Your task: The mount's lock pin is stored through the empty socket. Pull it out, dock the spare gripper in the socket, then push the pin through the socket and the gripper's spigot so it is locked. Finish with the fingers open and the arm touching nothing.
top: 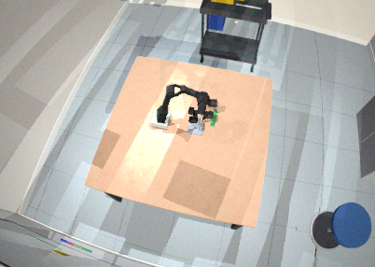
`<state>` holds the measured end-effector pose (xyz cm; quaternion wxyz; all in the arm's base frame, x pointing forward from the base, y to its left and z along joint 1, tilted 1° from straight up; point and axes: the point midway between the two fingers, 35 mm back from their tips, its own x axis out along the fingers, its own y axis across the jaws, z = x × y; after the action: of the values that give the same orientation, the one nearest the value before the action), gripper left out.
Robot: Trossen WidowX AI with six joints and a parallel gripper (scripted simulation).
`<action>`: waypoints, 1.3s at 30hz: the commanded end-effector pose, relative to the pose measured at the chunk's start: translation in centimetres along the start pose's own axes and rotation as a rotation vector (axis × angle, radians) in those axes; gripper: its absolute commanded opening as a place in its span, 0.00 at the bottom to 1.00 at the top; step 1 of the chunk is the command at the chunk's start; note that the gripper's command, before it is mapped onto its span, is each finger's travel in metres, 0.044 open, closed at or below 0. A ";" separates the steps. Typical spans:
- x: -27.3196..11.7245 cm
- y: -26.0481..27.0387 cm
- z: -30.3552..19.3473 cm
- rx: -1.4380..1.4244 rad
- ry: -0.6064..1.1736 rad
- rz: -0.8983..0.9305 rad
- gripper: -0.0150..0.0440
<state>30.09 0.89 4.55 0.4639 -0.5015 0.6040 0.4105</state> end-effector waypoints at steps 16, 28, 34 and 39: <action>-3.4 0.6 1.5 -0.009 0.012 0.019 0.59; -5.5 1.0 2.2 -0.017 0.023 0.031 0.59; -6.5 1.2 2.6 -0.020 0.028 0.034 0.59; -7.3 1.3 2.9 -0.022 0.032 0.036 0.59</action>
<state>29.60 5.02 10.43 0.4392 -0.5025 0.6167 0.4175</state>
